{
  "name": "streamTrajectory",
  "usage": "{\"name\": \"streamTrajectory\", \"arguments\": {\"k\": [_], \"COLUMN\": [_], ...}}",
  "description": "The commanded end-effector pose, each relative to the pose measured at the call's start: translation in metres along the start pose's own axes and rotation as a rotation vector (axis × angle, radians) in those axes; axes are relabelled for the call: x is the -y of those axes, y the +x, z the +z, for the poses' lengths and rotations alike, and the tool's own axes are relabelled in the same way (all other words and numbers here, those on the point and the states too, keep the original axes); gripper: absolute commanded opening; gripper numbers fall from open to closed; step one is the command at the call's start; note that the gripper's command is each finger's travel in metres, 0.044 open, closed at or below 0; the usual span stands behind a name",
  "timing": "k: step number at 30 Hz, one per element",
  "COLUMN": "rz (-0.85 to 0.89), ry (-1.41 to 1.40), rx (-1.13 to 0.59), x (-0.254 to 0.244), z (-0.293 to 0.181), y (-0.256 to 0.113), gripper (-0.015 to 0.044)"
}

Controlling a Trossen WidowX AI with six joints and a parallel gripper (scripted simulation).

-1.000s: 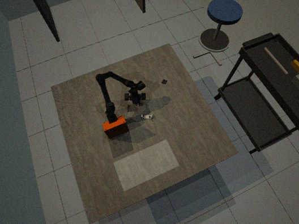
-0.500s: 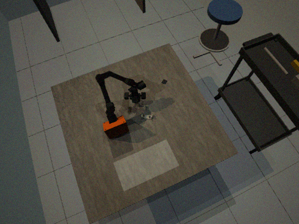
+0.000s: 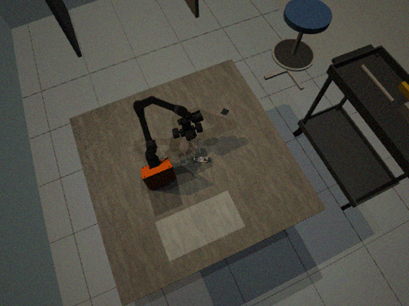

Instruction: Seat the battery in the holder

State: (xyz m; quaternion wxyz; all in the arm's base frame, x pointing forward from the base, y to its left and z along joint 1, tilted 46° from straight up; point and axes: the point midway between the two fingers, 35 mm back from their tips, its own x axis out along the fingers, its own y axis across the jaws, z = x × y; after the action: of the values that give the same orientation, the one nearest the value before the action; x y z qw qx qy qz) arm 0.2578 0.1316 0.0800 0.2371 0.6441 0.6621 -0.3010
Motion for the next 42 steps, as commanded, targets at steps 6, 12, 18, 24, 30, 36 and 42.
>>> {"name": "streamTrajectory", "arguments": {"k": [6,12,18,24,30,36,42], "rz": [-0.009,-0.013,-0.015,-0.017,-0.019,-0.02,-0.018], "ry": [-0.286,-0.487,-0.697,-0.908,-1.12,-1.309,-1.322], "rx": [0.012,0.011,0.011,0.007,0.001,-0.007,-0.009], "x": [-0.016,-0.025,-0.032,-0.038,-0.041,-0.041,-0.04], "z": [0.036,0.06,0.084,0.109,0.134,0.157,0.157], "y": [-0.004,-0.008,-0.012,-0.015,-0.018,-0.02,-0.021], "gripper": [0.0082,0.0082,0.0082,0.0082,0.0082,0.0082,0.0082]}}
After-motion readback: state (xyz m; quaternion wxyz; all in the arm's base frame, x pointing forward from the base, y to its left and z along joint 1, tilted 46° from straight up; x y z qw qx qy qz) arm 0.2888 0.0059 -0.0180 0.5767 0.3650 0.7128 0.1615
